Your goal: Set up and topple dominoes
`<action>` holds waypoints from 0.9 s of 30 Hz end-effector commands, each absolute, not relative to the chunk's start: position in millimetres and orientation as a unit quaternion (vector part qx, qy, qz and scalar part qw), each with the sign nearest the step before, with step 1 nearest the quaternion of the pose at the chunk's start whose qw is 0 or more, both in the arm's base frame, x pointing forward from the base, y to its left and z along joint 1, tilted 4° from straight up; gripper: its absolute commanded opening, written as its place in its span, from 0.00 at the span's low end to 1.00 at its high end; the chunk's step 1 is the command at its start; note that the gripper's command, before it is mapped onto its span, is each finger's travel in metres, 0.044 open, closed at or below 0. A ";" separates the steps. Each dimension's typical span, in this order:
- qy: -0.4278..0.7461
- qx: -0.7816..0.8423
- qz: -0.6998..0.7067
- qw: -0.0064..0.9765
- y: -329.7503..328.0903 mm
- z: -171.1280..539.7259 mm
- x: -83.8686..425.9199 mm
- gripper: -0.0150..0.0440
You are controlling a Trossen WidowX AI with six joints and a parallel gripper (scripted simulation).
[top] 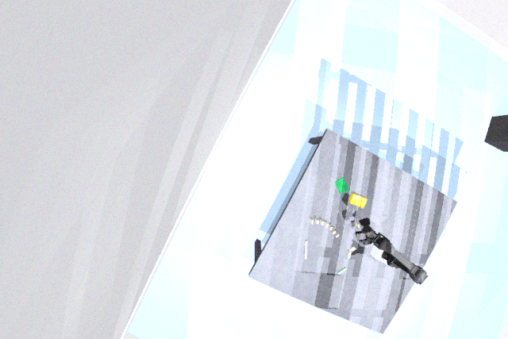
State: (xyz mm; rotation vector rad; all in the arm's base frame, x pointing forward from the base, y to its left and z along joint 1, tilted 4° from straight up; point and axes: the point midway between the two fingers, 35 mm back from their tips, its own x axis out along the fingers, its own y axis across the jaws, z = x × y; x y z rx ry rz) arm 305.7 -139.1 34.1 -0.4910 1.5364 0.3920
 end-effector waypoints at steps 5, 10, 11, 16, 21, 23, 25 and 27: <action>0.693 -0.213 0.179 0.665 -138.1 4.4 296.3 1.00; 0.693 -0.213 0.179 0.665 -138.5 -2.8 295.9 1.00; 0.693 -0.213 0.179 0.665 -138.5 -4.4 295.8 1.00; 0.693 -0.213 0.179 0.665 -138.8 -10.2 295.4 1.00; 0.693 -0.213 0.179 0.665 -138.8 -10.2 295.4 0.78; 0.693 -0.213 0.179 0.665 -138.8 -10.2 295.4 0.69; 0.693 -0.213 0.179 0.665 -138.8 -10.2 295.4 0.60; 0.693 -0.213 0.179 0.665 -138.8 -10.2 295.4 0.51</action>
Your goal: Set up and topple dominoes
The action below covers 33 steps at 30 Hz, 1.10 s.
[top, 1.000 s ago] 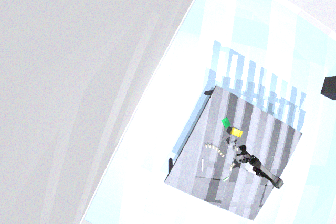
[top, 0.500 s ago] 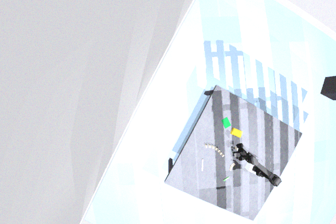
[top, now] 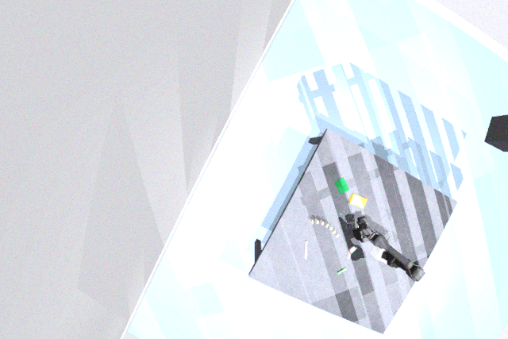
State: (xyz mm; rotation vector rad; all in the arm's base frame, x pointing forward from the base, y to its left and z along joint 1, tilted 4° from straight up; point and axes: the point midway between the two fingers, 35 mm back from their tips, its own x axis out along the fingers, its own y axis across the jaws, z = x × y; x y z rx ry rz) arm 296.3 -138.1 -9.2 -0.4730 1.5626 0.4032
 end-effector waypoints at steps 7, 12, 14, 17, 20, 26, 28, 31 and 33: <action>0.693 -0.213 0.179 0.665 -138.8 -10.2 295.4 0.44; 0.693 -0.213 0.179 0.665 -138.9 -7.7 296.1 0.44; 0.693 -0.212 0.179 0.665 -139.2 13.0 300.8 0.44; 0.693 -0.211 0.179 0.666 -137.3 65.2 305.9 0.44; 0.692 -0.210 0.179 0.667 -132.1 115.0 302.1 0.44; 0.692 -0.209 0.179 0.667 -130.4 126.2 300.1 0.44; 0.692 -0.209 0.179 0.667 -130.4 126.2 300.1 0.44; 0.700 -0.174 0.143 0.677 -119.3 126.3 312.0 0.44; 0.708 -0.126 0.095 0.689 -103.1 126.1 327.4 0.44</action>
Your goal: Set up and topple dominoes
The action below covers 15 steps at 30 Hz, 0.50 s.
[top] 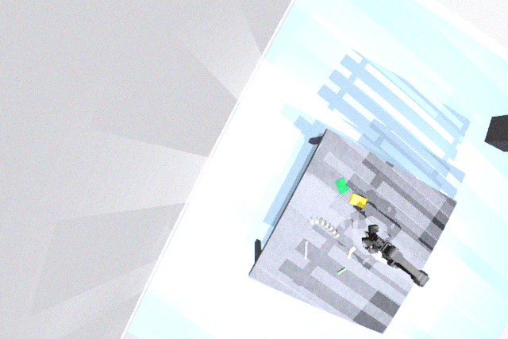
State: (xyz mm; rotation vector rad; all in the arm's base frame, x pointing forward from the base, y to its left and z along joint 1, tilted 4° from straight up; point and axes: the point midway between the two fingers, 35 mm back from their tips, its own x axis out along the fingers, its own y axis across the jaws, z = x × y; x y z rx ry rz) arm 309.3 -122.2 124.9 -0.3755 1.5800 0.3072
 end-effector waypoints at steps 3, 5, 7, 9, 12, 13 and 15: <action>0.713 -0.053 0.021 0.699 -76.1 125.3 348.5 0.44; 0.713 -0.004 -0.028 0.701 -56.4 124.2 361.1 0.44; 0.709 0.045 -0.077 0.700 -35.5 122.9 372.5 0.44; 0.702 0.092 -0.123 0.695 -14.6 121.2 382.0 0.44; 0.693 0.134 -0.165 0.688 5.7 119.5 389.6 0.44; 0.690 0.149 -0.179 0.685 12.6 118.8 391.8 0.44; 0.688 0.154 -0.185 0.684 15.4 118.5 392.7 0.44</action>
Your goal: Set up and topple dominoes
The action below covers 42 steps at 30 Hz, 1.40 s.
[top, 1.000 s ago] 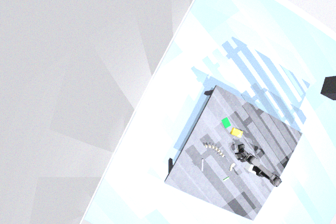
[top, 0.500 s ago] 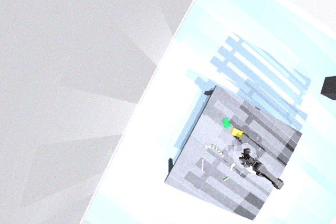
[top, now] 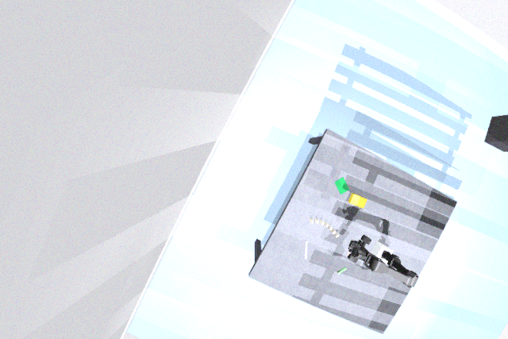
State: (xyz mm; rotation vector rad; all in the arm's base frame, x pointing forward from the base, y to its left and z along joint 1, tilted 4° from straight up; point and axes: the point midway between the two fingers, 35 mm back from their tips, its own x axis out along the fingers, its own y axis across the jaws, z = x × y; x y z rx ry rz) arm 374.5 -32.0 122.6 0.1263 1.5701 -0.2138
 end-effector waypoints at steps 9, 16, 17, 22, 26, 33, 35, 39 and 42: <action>0.688 0.154 -0.185 0.684 15.4 118.5 392.7 0.44; 0.688 0.154 -0.185 0.684 14.6 94.6 396.5 0.44; 0.688 0.154 -0.185 0.684 14.4 89.3 397.1 0.44; 0.688 0.154 -0.185 0.685 13.4 62.5 398.7 0.44; 0.688 0.154 -0.185 0.684 12.5 41.2 398.3 0.44; 0.688 0.154 -0.185 0.684 10.8 4.7 394.0 0.44; 0.688 0.154 -0.185 0.684 10.3 -5.5 391.9 0.44; 0.688 0.154 -0.185 0.684 9.9 -12.8 390.2 0.44; 0.688 0.154 -0.185 0.684 9.9 -12.8 390.2 0.44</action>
